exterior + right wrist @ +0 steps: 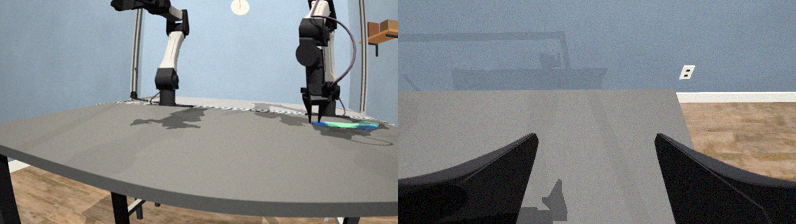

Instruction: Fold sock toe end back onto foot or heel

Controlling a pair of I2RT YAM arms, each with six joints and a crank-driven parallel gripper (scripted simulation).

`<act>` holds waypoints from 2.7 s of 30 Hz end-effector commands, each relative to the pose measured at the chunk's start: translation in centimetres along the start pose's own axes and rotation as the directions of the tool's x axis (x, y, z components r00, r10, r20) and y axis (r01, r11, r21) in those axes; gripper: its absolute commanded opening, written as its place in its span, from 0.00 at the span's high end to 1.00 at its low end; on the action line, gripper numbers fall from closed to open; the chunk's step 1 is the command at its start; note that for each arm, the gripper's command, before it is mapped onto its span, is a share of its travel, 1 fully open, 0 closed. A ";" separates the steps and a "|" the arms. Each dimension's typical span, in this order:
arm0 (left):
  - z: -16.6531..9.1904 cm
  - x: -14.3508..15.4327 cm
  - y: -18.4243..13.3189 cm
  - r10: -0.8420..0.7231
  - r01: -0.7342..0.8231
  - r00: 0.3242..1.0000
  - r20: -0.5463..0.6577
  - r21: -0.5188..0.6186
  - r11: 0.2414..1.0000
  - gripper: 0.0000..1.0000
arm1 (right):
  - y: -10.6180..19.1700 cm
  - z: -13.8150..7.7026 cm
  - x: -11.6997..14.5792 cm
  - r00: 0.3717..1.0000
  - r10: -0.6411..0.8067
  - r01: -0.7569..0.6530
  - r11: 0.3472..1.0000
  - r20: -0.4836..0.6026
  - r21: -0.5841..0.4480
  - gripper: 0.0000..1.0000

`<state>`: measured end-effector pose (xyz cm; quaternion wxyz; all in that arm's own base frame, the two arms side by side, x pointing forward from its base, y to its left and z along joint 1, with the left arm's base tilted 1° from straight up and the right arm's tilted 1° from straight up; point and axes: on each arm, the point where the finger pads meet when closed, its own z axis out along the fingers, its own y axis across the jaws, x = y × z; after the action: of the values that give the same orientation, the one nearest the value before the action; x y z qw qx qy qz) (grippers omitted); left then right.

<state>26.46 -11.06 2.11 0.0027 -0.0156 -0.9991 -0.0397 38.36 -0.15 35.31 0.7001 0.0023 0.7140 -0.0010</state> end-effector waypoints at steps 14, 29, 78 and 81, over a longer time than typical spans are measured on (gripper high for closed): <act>1.8 -0.2 1.0 -0.024 0.024 1.000 -0.003 -0.064 0.998 0.79 | 0.2 -0.1 -0.7 1.000 -0.002 0.002 1.000 0.020 -0.005 0.00; 1.8 -0.2 1.0 -0.024 0.024 1.000 -0.003 -0.064 0.998 0.88 | 0.2 -0.1 -0.7 1.000 -0.002 0.002 1.000 0.020 -0.005 0.00; -4.1 -0.6 1.1 -0.018 0.021 0.999 0.032 -0.100 0.995 0.98 | 0.2 -0.1 -0.7 1.000 -0.002 0.002 1.000 0.020 -0.005 0.00; -4.1 -0.6 1.2 -0.021 0.024 0.999 0.032 -0.099 0.995 0.98 | 0.2 -0.1 -0.7 1.000 -0.002 0.002 1.000 0.020 -0.005 0.00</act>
<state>26.66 -10.04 4.92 0.0006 -0.0144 -0.9952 -0.0966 38.36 -0.15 35.31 0.7001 0.0023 0.7140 -0.0010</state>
